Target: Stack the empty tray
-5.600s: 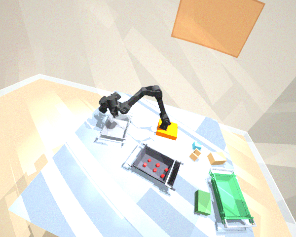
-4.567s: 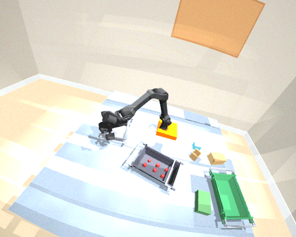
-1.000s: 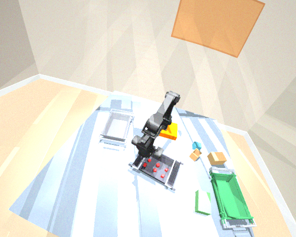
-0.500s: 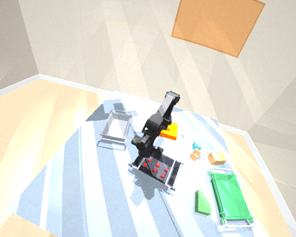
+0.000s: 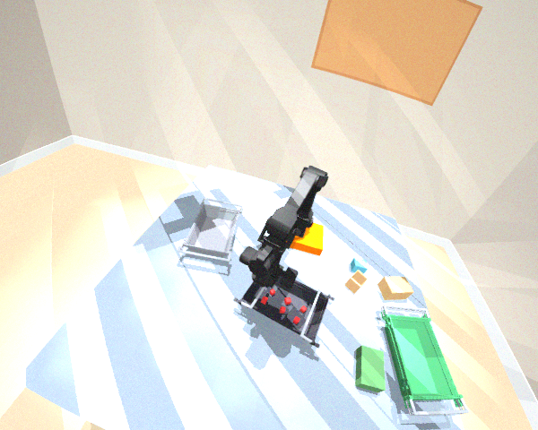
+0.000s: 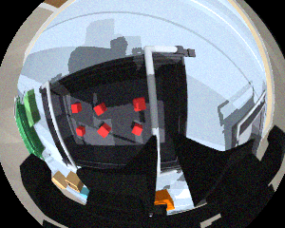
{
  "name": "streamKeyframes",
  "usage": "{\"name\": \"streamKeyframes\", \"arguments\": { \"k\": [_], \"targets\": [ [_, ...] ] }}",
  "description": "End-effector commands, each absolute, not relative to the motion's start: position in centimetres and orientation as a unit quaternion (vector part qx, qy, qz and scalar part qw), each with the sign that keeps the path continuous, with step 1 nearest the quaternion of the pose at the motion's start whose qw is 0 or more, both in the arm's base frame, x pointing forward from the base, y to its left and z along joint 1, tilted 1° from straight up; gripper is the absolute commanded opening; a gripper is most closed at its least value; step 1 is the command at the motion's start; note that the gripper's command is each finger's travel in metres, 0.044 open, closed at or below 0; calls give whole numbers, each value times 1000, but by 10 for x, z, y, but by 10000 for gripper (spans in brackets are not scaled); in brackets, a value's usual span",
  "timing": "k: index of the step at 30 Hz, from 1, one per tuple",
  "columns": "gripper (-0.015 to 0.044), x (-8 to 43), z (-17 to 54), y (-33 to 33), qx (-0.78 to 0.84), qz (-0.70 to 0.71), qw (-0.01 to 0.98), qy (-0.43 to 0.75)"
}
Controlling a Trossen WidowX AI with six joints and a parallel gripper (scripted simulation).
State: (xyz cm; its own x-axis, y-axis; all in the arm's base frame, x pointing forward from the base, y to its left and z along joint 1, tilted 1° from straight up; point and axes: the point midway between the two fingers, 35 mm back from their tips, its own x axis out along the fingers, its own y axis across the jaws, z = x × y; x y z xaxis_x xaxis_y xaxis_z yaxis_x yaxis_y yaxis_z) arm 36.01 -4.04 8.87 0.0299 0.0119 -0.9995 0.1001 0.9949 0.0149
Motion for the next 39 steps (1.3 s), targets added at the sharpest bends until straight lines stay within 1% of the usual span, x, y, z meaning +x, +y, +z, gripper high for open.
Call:
{"name": "streamKeyframes", "arguments": {
  "k": [1,13,16,17,39],
  "targets": [
    [84,360,89,-40,40,-31,716,696],
    [84,360,89,-40,40,-31,716,696],
    [5,360,89,-40,40,-31,716,696],
    [0,360,89,-40,40,-31,716,696],
    [0,360,89,-40,40,-31,716,696]
  ]
}}
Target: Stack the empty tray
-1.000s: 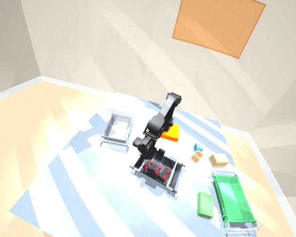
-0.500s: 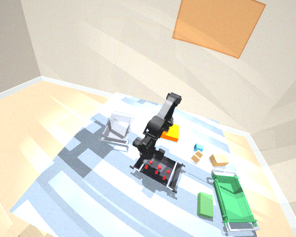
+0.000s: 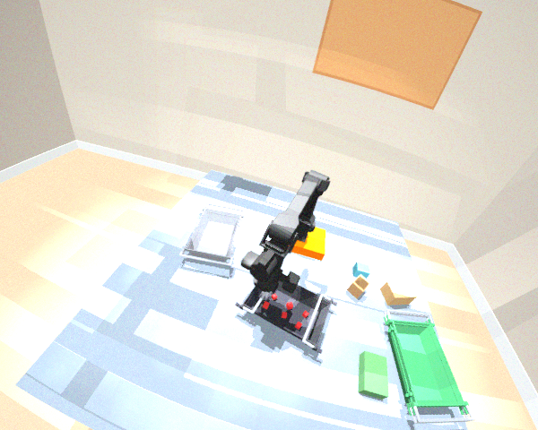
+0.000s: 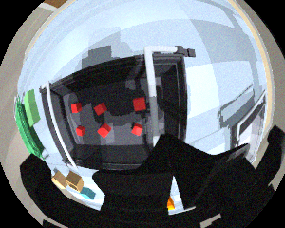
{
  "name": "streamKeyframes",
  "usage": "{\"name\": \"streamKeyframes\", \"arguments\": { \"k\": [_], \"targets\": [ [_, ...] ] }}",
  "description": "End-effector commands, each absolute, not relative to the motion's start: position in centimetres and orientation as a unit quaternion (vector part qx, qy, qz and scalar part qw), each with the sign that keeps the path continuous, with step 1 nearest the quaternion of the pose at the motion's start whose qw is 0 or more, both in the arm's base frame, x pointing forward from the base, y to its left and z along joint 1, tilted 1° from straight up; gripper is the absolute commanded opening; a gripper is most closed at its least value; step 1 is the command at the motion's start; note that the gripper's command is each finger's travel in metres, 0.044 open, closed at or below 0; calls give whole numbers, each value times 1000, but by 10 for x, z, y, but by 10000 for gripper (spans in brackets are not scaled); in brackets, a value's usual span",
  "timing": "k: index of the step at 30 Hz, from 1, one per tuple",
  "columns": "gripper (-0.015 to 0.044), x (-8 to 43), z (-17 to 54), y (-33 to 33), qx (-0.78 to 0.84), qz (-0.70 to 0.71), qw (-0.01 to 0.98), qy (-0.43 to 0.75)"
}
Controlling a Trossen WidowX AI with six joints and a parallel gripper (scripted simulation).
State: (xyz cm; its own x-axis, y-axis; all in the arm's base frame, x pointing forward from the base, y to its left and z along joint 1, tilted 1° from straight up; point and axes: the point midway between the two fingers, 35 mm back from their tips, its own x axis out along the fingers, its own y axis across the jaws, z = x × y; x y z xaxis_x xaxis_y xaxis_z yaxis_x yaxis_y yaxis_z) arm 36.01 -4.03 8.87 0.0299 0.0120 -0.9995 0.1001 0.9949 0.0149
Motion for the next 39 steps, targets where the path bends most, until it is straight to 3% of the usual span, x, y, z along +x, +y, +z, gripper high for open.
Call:
{"name": "streamKeyframes", "arguments": {
  "k": [1,37,39],
  "targets": [
    [0,360,89,-40,40,-31,716,696],
    [0,360,89,-40,40,-31,716,696],
    [53,360,89,-40,40,-31,716,696]
  ]
}}
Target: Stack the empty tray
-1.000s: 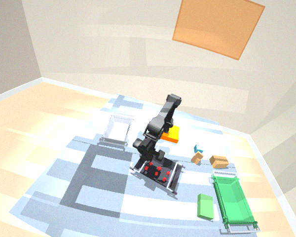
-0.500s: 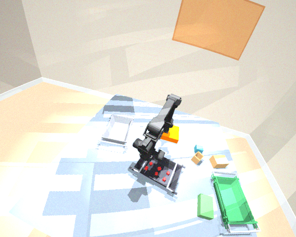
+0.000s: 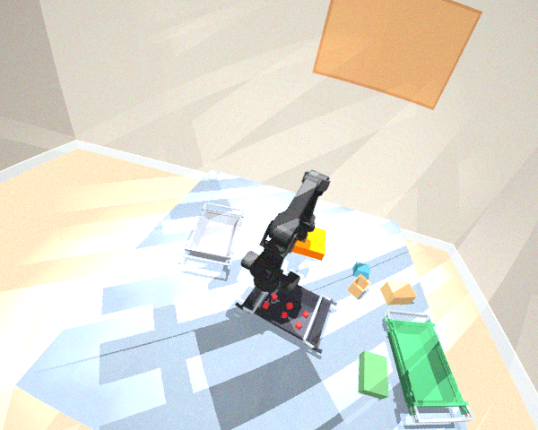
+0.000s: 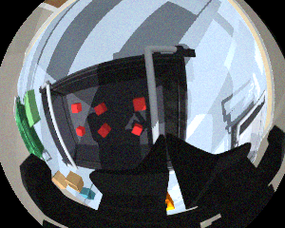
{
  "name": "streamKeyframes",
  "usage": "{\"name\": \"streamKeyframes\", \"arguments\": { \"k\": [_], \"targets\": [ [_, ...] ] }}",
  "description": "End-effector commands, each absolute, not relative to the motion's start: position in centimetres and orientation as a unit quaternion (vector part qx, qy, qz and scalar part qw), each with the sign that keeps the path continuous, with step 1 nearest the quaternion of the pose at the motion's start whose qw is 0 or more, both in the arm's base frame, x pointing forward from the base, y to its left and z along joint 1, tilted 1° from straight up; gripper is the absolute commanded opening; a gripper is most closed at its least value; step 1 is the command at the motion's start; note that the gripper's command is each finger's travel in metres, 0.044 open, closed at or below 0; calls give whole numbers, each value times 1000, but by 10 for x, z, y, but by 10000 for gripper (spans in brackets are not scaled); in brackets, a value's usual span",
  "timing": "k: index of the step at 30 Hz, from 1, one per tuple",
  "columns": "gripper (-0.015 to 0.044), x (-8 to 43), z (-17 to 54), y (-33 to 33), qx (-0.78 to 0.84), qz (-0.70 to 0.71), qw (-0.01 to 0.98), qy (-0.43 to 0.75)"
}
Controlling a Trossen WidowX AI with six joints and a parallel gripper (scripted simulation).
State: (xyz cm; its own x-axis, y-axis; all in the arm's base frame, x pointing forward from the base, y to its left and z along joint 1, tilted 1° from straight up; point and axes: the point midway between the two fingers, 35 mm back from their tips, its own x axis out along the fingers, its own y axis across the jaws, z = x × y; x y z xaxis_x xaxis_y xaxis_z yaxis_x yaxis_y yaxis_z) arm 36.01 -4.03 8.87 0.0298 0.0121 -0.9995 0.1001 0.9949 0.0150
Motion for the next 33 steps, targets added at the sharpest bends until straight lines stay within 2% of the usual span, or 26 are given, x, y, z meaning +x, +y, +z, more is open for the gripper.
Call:
{"name": "streamKeyframes", "arguments": {
  "k": [1,7,15,16,19,24,33],
  "targets": [
    [79,360,89,-40,40,-31,716,696],
    [236,361,101,-41,40,-31,717,696],
    [440,355,177,-41,40,-31,716,696],
    [440,358,146,-43,50,-39,711,700],
    [440,345,140,-80,165,-155,694,683],
    [440,310,127,-146,375,-366,608,597],
    [440,252,111,-208,573,-565,425,414]
  ]
}}
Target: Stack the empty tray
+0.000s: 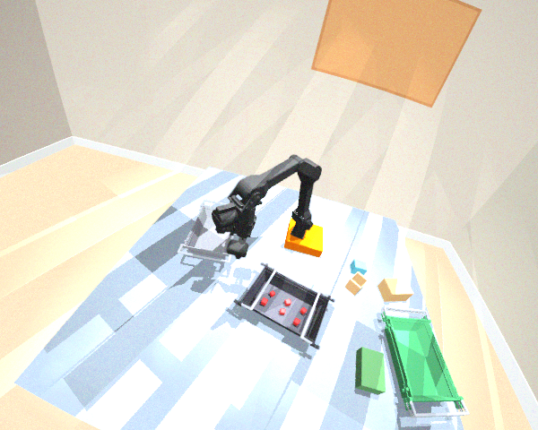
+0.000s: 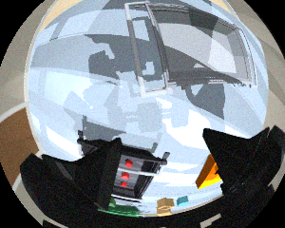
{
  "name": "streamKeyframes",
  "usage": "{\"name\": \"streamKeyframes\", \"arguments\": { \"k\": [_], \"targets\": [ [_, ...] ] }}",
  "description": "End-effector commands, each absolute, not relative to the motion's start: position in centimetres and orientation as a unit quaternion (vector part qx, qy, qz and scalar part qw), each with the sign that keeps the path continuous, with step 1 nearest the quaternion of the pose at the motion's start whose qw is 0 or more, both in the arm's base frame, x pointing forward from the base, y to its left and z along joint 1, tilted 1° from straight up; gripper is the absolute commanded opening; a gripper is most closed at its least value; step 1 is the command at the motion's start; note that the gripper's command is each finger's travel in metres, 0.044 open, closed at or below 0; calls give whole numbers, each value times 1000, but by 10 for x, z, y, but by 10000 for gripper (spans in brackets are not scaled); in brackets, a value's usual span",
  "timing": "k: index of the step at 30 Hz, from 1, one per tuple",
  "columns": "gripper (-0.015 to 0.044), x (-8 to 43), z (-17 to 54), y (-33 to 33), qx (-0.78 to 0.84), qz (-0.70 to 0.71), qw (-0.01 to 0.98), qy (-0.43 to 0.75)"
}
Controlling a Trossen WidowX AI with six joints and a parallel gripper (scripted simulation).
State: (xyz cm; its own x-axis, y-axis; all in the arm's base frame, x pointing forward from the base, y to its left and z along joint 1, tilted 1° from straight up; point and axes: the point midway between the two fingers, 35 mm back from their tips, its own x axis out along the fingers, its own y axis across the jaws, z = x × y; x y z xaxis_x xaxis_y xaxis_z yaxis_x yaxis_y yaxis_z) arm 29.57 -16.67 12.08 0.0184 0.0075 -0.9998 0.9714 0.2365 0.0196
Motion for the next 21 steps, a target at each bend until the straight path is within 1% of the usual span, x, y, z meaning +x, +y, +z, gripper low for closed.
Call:
{"name": "streamKeyframes", "arguments": {
  "k": [1,7,12,21],
  "targets": [
    [440,245,109,-214,590,-581,402,391],
    [440,200,98,-241,668,-660,248,236],
    [440,164,90,-256,702,-694,119,107],
    [440,163,90,-257,703,-695,115,102]
  ]
}}
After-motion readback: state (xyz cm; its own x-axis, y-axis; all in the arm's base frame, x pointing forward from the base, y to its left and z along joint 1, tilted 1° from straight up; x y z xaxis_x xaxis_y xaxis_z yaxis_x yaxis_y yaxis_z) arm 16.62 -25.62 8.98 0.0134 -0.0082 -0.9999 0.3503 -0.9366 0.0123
